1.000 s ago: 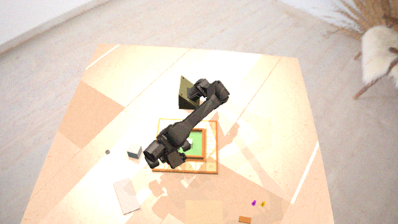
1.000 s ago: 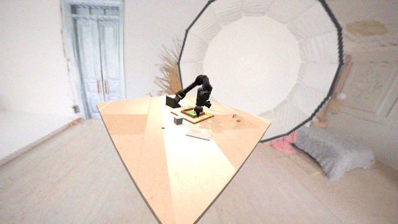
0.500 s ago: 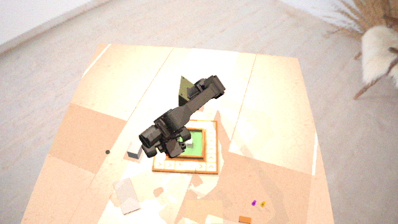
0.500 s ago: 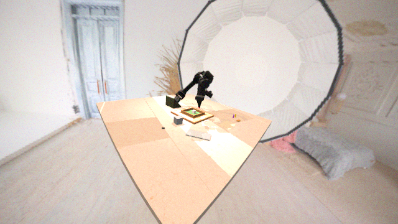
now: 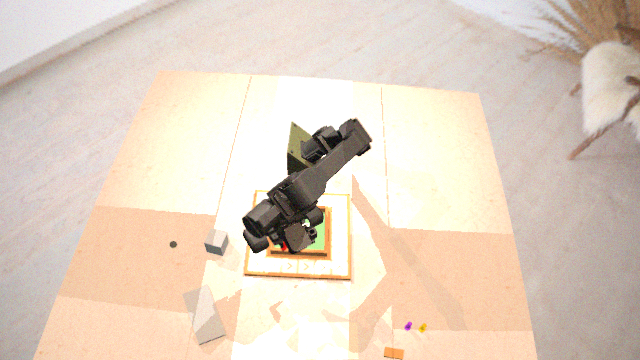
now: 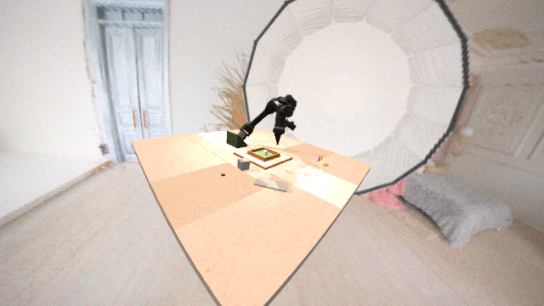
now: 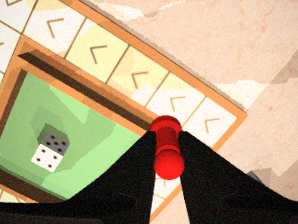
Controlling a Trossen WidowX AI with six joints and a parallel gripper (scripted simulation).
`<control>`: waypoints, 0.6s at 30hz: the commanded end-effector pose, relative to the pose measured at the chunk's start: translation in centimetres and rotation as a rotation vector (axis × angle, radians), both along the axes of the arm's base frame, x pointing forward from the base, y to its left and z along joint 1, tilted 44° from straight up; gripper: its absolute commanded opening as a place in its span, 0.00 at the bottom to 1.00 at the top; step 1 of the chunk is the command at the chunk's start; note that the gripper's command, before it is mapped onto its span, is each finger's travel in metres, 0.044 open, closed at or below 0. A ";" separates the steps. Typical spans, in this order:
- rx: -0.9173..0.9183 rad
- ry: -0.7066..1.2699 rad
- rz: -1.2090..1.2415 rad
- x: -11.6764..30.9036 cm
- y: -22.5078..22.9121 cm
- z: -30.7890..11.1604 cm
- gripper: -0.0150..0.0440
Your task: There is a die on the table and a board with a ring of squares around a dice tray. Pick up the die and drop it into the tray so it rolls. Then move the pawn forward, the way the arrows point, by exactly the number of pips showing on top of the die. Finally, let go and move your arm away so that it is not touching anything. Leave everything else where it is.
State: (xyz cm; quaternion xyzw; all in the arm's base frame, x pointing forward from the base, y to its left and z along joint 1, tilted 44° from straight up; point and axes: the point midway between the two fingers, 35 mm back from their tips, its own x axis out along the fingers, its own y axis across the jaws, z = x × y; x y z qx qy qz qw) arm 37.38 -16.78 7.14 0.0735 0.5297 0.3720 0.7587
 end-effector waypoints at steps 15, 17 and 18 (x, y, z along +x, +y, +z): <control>0.032 -0.001 0.054 1.0 14.6 5.1 0.25; 0.035 -0.001 0.057 0.9 15.1 5.3 0.25; 0.035 -0.001 0.057 0.9 15.1 5.3 0.25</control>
